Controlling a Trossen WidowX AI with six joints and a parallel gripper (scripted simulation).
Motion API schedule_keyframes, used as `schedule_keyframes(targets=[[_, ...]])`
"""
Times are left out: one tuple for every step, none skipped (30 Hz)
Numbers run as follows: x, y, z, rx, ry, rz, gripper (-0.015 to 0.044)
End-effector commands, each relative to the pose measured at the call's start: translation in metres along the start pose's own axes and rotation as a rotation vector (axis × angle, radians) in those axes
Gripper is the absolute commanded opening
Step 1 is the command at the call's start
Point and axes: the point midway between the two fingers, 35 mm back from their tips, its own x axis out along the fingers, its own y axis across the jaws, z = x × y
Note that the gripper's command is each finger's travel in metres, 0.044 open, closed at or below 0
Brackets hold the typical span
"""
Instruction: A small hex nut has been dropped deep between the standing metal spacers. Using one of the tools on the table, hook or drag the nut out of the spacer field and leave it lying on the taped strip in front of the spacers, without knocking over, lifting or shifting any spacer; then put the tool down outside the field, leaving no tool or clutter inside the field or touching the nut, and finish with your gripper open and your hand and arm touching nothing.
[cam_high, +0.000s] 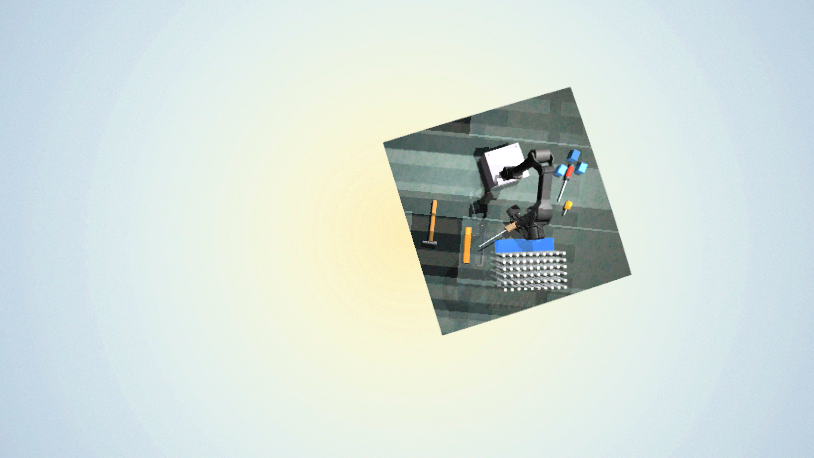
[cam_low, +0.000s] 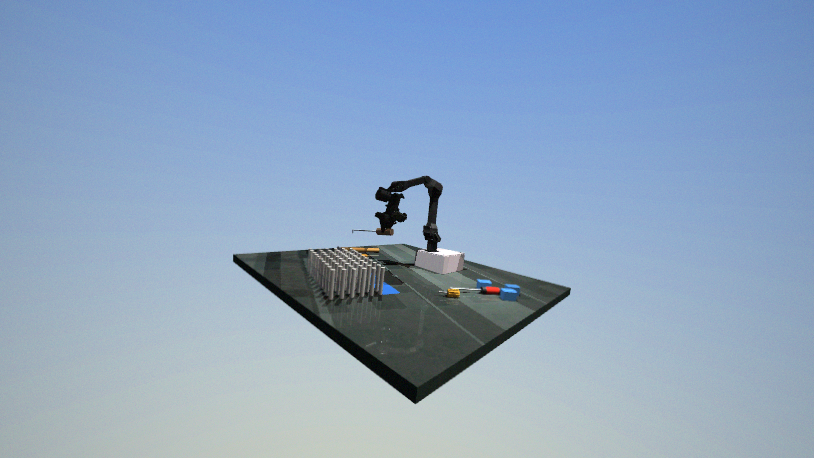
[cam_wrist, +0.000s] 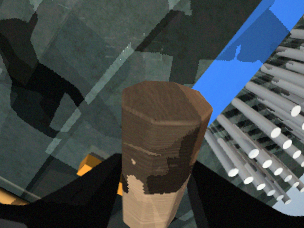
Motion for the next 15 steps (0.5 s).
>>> schedule_keyframes(targets=[[-0.005,-0.004,0.021,-0.154,-0.008,-0.046,0.0000],[-0.005,-0.005,0.026,-0.187,-0.011,-0.053,0.0000],[-0.006,-0.006,0.030,-0.221,-0.013,-0.061,0.0000],[-0.006,-0.006,0.035,-0.254,-0.015,-0.069,0.0000],[-0.007,-0.007,0.039,-0.288,-0.017,-0.077,0.0000],[-0.007,-0.007,0.044,-0.321,-0.019,-0.085,0.0000],[-0.008,-0.007,0.049,-0.354,-0.021,-0.093,0.0000],[-0.008,-0.008,0.053,-0.388,-0.023,-0.102,0.0000],[-0.009,-0.008,0.058,-0.421,-0.025,-0.110,0.0000],[-0.009,-0.008,0.062,-0.454,-0.026,-0.118,0.0000],[-0.010,-0.008,0.067,-0.488,-0.028,-0.126,0.0000],[-0.010,-0.008,0.071,-0.521,-0.029,-0.135,0.0000],[-0.011,-0.008,0.076,-0.554,-0.030,-0.143,0.0000],[-0.011,-0.007,0.080,-0.588,-0.031,-0.151,0.0000],[-0.011,-0.007,0.085,-0.621,-0.032,-0.160,0.0000]])
